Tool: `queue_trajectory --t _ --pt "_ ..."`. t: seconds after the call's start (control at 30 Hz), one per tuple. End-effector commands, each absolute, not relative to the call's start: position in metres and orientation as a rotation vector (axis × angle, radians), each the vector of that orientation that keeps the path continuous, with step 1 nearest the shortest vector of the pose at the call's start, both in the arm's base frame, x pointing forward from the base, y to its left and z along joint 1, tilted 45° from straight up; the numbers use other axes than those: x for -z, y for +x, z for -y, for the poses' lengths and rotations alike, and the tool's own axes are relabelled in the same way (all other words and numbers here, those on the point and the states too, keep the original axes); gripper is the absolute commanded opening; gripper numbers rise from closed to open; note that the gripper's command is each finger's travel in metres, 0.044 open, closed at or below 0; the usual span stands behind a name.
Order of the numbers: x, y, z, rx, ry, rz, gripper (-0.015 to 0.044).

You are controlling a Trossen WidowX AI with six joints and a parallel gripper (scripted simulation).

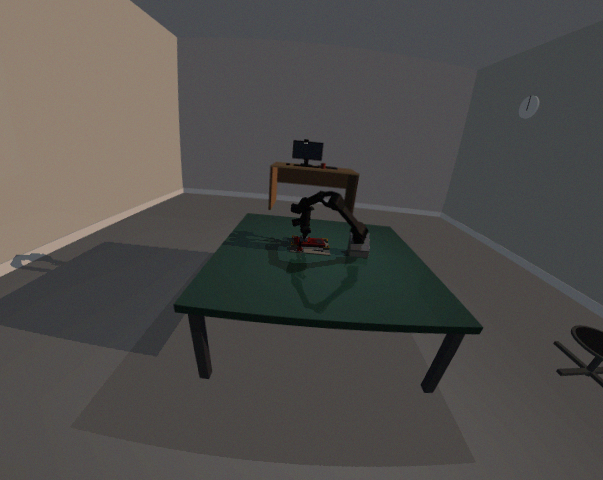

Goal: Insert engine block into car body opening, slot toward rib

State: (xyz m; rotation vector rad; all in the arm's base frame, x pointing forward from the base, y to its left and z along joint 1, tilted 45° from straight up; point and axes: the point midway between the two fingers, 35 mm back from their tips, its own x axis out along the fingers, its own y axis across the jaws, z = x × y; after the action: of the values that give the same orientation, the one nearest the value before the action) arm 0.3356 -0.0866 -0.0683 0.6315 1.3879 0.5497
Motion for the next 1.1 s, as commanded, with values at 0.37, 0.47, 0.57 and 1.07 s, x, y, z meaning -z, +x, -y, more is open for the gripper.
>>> queue_trajectory --t 0.37,0.47,0.57,1.07 --pt "0.068 0.336 0.087 -0.550 0.631 -1.388 0.0440" --pt "0.068 0.336 0.087 -0.550 0.631 -1.388 0.0440" --pt "0.068 0.336 0.087 -0.550 0.631 -1.388 0.0440" --pt "0.057 0.334 0.097 -0.546 0.638 -1.387 0.0361"
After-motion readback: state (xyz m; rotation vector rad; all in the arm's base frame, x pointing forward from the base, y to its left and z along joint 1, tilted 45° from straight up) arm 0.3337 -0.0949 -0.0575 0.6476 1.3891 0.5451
